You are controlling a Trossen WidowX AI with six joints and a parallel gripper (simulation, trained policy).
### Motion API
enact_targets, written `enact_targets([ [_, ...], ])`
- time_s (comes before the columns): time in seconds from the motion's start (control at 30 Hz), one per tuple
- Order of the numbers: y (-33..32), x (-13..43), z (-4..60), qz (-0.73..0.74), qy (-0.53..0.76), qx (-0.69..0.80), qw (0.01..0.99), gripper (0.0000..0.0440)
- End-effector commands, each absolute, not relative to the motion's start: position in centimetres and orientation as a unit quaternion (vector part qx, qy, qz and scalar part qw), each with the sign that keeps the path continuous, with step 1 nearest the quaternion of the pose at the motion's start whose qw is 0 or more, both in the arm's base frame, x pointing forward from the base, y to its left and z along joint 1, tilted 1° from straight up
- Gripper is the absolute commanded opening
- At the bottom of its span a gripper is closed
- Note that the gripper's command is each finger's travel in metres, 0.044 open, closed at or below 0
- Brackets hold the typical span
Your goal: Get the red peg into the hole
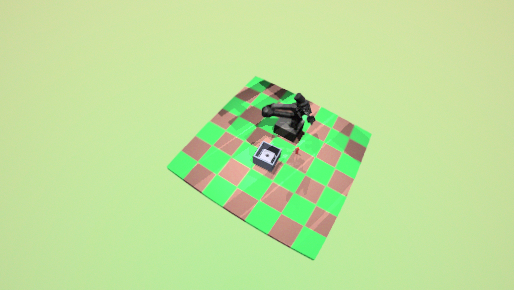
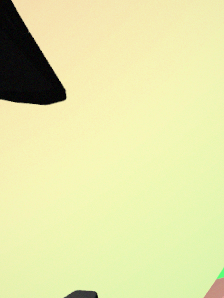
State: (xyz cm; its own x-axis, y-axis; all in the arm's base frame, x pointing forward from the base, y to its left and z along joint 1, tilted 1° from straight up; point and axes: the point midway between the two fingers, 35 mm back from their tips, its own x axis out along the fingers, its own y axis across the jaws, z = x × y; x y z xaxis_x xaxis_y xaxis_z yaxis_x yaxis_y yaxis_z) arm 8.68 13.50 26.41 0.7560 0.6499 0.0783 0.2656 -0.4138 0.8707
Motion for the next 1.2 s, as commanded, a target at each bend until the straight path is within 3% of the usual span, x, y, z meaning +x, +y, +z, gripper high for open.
enact_targets([
  [0.0, 13.6, 8.6, 27.0, 0.215, 0.28, 0.813, 0.464, 0.0414],
  [0.07, 13.8, 8.6, 28.2, 0.23, 0.274, 0.808, 0.467, 0.044],
  [0.57, 16.3, 9.8, 36.5, 0.313, 0.166, 0.698, 0.622, 0.0439],
  [1.17, 21.7, 15.2, 32.3, 0.261, 0.178, 0.48, 0.819, 0.041],
])
